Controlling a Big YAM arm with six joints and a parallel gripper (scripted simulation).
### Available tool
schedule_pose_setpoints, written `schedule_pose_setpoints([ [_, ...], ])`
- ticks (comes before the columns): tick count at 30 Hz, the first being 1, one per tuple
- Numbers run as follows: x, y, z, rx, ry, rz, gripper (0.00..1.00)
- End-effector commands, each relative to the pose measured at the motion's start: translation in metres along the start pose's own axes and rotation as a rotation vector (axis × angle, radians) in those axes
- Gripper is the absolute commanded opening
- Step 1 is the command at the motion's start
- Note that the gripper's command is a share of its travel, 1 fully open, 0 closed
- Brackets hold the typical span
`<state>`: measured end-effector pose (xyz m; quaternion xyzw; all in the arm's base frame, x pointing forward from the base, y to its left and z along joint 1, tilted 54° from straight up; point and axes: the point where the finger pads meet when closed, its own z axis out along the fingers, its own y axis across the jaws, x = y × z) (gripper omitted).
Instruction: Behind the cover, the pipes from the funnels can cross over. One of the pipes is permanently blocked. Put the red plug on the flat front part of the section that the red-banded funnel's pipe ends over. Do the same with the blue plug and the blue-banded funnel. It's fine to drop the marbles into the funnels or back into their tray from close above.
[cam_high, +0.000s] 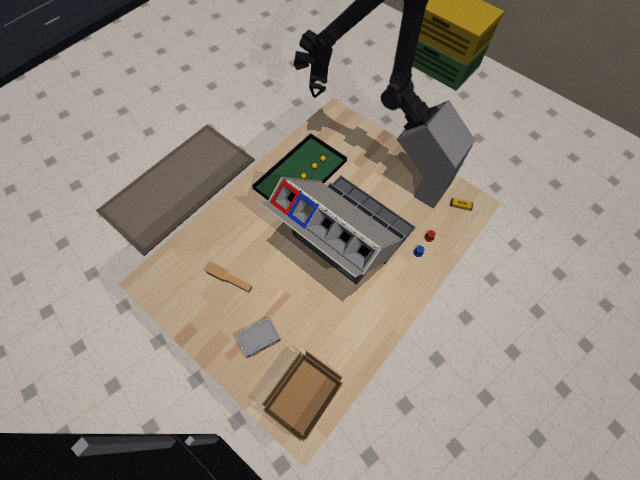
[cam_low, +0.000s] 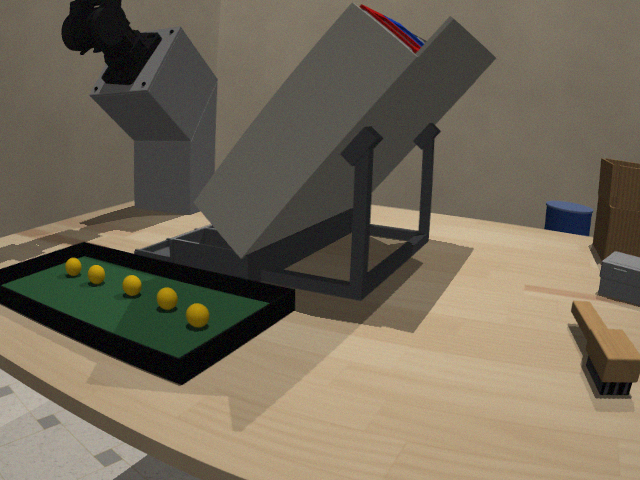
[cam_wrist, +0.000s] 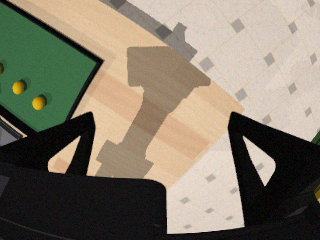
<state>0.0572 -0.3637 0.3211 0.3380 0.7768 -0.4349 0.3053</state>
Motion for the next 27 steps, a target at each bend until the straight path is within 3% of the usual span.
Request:
schedule_pose_setpoints([
  [1,-0.006,-0.003,-0.003,0.008,-0.014,0.0,1.0],
  [17,-0.006,-0.003,-0.003,0.008,-0.014,0.0,1.0],
  [27,-0.017,-0.006,-0.069,0.008,-0.014,0.0,1.0],
])
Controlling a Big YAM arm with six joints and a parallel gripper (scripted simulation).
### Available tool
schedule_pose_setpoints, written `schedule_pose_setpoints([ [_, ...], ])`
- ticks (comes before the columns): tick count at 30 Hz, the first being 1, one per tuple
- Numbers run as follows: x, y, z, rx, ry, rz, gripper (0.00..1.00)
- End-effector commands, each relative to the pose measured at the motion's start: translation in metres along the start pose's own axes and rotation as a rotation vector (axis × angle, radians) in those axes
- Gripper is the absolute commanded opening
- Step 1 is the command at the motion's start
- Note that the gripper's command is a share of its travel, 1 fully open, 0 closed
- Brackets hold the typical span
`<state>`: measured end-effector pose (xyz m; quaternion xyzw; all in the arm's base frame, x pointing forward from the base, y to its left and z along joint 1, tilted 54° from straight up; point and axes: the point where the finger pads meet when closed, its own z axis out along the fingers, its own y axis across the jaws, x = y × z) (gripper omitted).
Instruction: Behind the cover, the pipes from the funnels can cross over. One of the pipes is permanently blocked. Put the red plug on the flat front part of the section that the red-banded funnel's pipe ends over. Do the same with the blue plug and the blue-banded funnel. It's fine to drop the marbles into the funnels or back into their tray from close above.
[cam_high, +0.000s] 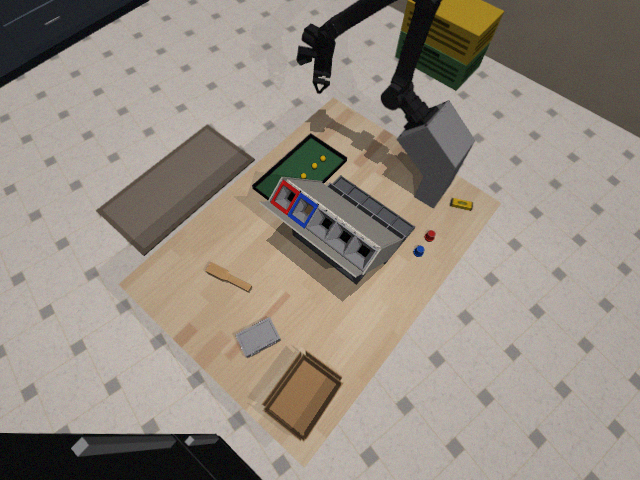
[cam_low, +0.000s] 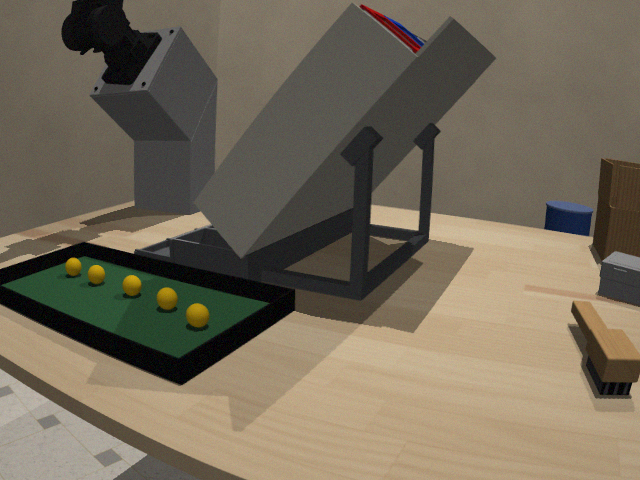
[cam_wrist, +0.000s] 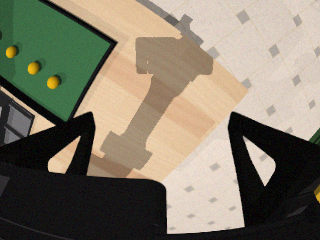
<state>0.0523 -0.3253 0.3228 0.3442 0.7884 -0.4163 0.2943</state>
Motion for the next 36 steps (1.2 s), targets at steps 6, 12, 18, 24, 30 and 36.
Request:
schedule_pose_setpoints([
  [6,-0.031,-0.016,-0.068,0.036,-0.056,-0.004,1.0],
  [12,-0.031,-0.014,-0.091,0.028,-0.045,-0.003,1.0],
  [18,-0.031,-0.013,-0.118,0.019,-0.032,-0.002,1.0],
  [24,-0.032,-0.011,-0.136,0.013,-0.024,-0.001,1.0],
  [30,-0.036,-0.013,-0.162,0.001,-0.009,0.001,1.0],
  [36,-0.041,-0.014,-0.187,-0.01,0.007,0.004,1.0],
])
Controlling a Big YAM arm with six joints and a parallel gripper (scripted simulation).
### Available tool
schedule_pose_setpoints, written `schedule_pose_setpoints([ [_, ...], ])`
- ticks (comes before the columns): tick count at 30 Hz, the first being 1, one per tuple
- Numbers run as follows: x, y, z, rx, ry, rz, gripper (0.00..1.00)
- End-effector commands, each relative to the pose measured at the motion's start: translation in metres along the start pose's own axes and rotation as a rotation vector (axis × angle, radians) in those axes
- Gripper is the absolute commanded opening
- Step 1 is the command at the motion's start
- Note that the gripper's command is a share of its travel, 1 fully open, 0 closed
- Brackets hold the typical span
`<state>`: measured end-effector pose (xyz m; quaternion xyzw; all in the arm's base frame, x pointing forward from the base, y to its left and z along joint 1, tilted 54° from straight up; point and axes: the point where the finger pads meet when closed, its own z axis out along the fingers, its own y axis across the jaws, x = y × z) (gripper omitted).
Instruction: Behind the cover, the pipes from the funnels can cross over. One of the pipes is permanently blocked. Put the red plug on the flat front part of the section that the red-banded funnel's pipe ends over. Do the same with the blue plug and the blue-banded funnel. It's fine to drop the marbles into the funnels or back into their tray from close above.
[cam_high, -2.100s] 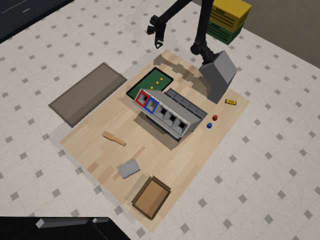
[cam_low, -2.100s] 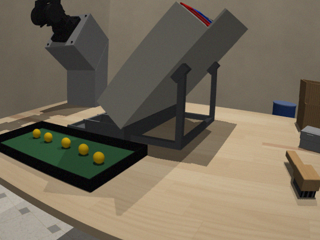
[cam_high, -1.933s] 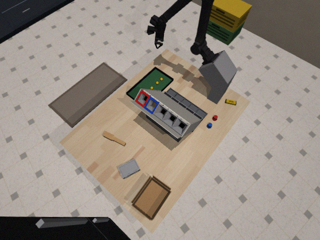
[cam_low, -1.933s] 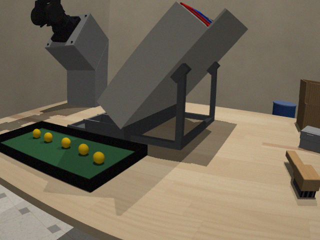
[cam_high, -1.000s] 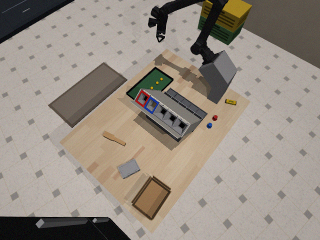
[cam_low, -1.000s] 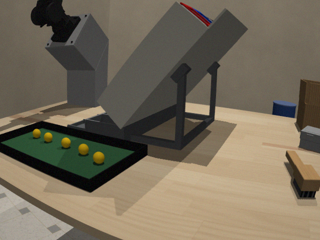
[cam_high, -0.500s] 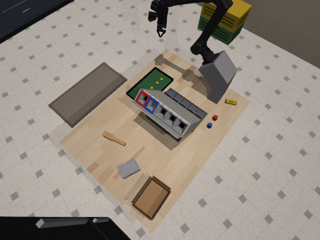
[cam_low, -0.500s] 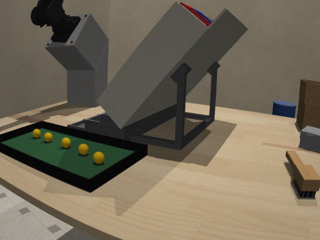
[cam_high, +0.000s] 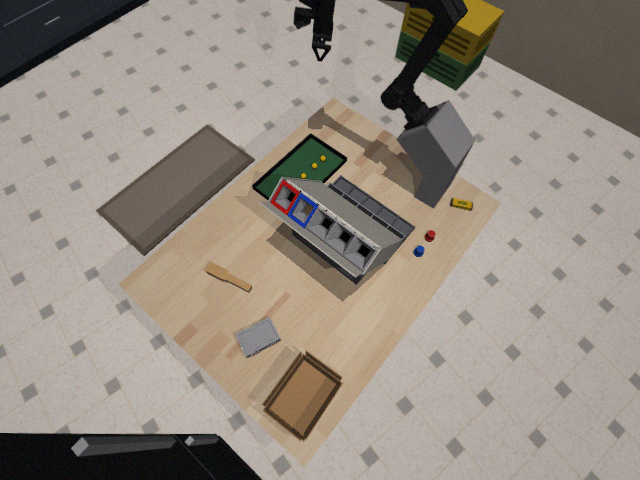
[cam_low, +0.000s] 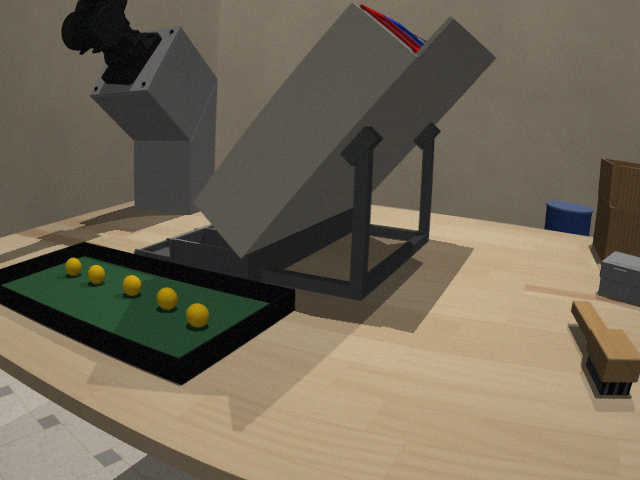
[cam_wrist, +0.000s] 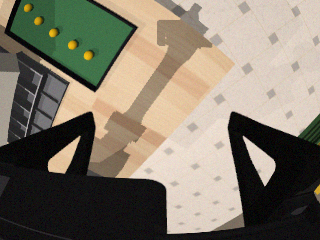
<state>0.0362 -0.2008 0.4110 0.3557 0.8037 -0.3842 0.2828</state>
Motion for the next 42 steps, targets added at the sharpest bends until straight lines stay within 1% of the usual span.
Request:
schedule_pose_setpoints([
  [1,-0.02,-0.011,-0.041,0.036,-0.05,-0.013,1.0],
  [3,-0.021,-0.011,-0.05,0.033,-0.045,-0.012,1.0],
  [5,-0.021,-0.011,-0.05,0.033,-0.045,-0.012,1.0],
  [20,-0.027,-0.014,-0.075,0.004,-0.009,-0.001,1.0],
  [22,-0.027,-0.014,-0.075,0.004,-0.009,-0.001,1.0],
  [30,-0.055,0.095,-0.059,-0.016,0.01,-0.232,1.0],
  [31,-0.058,0.108,-0.058,-0.027,0.007,-0.259,1.0],
  [33,-0.065,0.135,-0.054,-0.14,-0.052,-0.306,1.0],
  [34,-0.069,0.149,-0.052,-0.187,-0.075,-0.333,1.0],
  [35,-0.072,0.163,-0.05,-0.224,-0.091,-0.363,1.0],
  [36,-0.075,0.176,-0.048,-0.246,-0.1,-0.394,1.0],
  [37,-0.079,0.19,-0.046,-0.256,-0.102,-0.426,1.0],
  [38,-0.079,0.19,-0.046,-0.256,-0.102,-0.426,1.0],
  [39,-0.079,0.19,-0.046,-0.283,-0.117,-0.431,1.0],
  [40,-0.077,0.2,-0.047,-0.321,-0.121,-0.493,1.0],
  [41,-0.076,0.21,-0.047,-0.241,-0.075,-0.509,1.0],
  [42,-0.075,0.22,-0.047,-0.161,-0.013,-0.522,1.0],
])
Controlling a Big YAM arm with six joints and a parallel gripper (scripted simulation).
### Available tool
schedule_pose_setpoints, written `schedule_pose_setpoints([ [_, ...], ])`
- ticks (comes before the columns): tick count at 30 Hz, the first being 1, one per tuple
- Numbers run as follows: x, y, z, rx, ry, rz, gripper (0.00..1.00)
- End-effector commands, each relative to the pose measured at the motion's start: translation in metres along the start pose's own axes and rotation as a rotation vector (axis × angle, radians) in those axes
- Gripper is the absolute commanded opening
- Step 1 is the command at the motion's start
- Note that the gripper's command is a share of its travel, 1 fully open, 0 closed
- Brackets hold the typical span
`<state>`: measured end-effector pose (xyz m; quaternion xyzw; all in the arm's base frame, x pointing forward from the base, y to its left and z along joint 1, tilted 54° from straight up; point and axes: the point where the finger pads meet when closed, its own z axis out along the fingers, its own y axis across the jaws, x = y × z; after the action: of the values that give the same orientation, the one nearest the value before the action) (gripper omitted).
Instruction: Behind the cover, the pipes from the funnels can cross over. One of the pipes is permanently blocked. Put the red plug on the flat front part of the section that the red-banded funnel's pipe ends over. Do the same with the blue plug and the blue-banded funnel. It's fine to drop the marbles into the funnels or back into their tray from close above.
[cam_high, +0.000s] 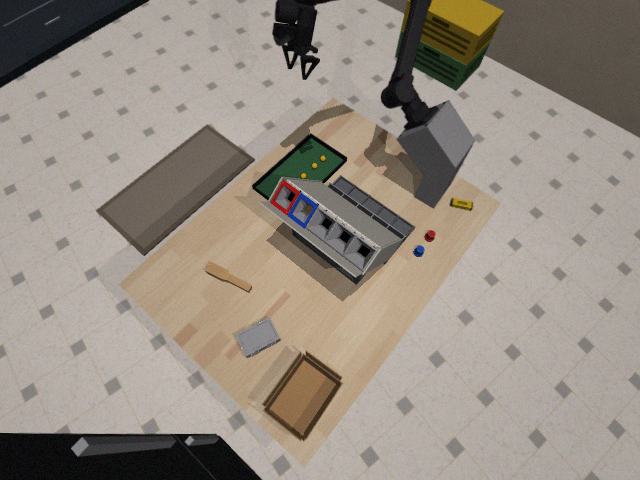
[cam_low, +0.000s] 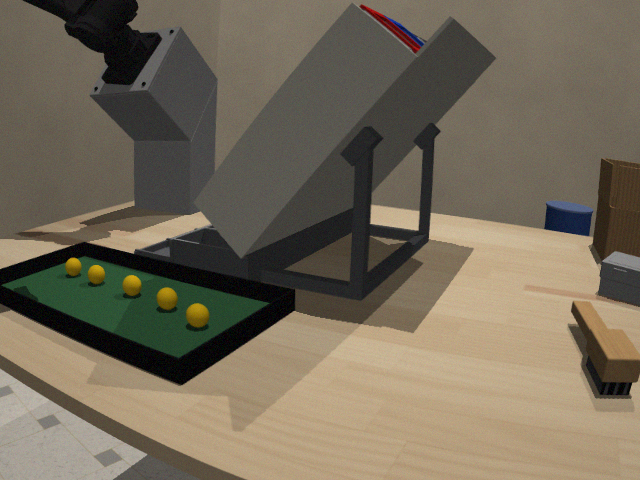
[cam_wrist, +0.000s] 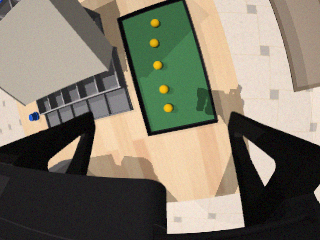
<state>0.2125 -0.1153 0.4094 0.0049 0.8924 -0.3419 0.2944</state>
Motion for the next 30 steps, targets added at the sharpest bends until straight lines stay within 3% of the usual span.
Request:
schedule_pose_setpoints([
  [1,-0.031,0.041,0.01,0.096,0.216,0.079,1.0],
  [12,-0.077,0.136,0.048,-0.335,0.005,-0.227,1.0],
  [14,-0.077,0.136,0.048,-0.335,0.005,-0.227,1.0],
  [29,-0.09,0.321,0.106,-0.44,0.239,-0.555,1.0],
  [30,-0.09,0.321,0.106,-0.44,0.239,-0.555,1.0],
])
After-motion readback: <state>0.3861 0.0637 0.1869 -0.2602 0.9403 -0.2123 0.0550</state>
